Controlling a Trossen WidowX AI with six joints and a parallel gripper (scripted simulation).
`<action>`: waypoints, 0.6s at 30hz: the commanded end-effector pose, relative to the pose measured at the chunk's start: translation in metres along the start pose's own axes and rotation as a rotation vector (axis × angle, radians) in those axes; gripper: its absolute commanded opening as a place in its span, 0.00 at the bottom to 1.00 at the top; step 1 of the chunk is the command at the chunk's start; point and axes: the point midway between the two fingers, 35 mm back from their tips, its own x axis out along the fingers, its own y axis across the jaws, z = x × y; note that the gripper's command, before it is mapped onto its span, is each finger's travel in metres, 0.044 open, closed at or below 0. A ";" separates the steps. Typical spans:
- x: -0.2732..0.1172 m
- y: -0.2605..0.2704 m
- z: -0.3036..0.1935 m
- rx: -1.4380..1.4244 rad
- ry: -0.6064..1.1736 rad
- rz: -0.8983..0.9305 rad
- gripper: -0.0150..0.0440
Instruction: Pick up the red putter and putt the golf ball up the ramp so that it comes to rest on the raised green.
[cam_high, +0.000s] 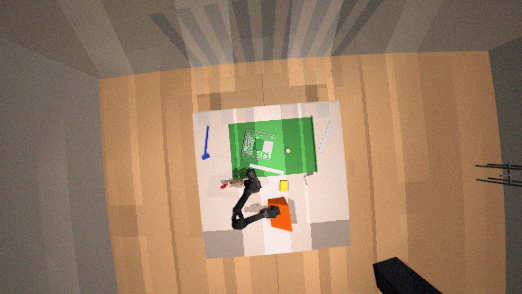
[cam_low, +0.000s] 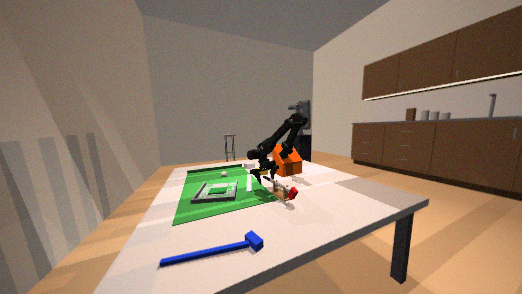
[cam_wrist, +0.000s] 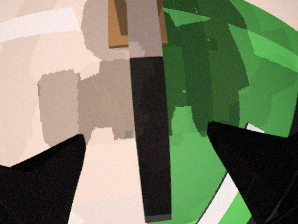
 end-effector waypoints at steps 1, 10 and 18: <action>0.000 0.000 0.000 -0.001 0.000 -0.001 0.87; 0.000 0.000 0.000 -0.001 0.000 -0.001 0.47; 0.000 0.000 0.000 -0.001 0.000 -0.001 0.25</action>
